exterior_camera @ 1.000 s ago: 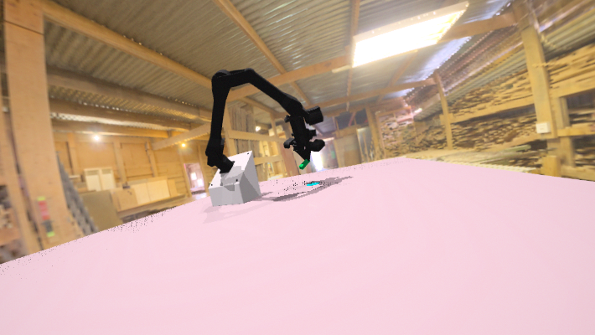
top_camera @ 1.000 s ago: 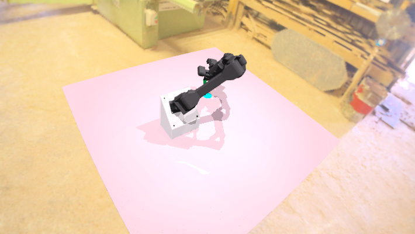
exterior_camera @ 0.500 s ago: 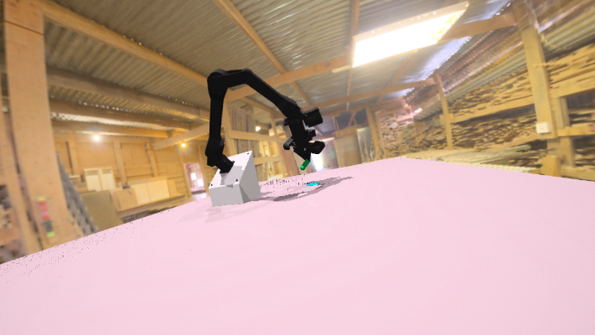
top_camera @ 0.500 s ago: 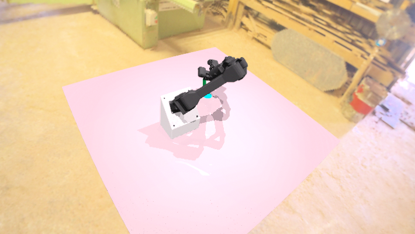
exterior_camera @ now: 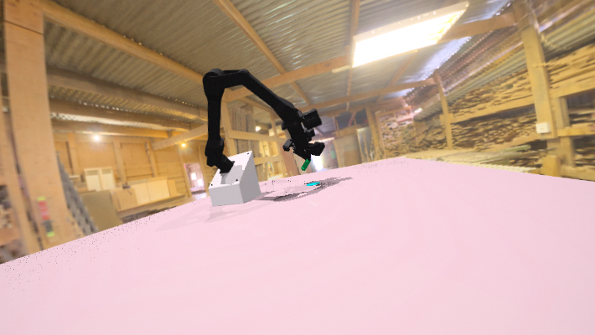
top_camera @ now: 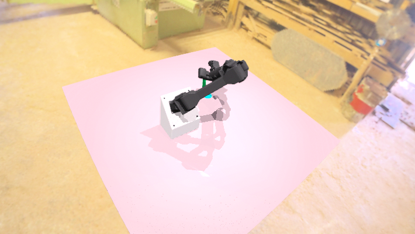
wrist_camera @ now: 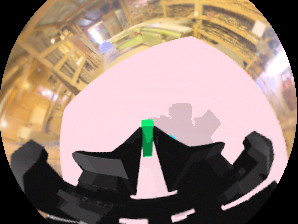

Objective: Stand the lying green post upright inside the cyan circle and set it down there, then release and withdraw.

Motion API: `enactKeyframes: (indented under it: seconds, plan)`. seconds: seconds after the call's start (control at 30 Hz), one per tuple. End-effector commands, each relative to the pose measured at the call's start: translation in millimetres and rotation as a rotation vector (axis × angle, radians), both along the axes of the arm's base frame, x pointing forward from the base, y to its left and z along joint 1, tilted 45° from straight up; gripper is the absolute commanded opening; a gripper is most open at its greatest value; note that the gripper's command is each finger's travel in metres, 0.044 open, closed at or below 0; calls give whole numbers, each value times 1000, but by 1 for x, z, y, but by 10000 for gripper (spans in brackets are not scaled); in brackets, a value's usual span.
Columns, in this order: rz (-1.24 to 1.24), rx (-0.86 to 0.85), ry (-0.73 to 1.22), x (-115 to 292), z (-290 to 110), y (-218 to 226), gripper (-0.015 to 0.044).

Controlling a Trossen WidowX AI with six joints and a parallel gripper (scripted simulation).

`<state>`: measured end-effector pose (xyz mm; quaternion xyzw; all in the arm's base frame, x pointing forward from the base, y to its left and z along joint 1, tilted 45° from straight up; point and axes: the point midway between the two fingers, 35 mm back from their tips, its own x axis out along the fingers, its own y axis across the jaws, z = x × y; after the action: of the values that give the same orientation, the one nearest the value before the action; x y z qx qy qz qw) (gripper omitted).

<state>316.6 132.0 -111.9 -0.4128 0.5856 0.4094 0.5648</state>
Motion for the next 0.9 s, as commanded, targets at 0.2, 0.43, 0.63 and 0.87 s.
enactKeyframes:
  seconds: [0.2,0.43,0.63,0.87]
  plan:
    - [14,82,-28,2,4,0,23]
    - [23,132,-44,3,5,0,23]
    - [31,174,-60,3,6,-1,23]
    - [42,223,-80,4,8,-1,23]
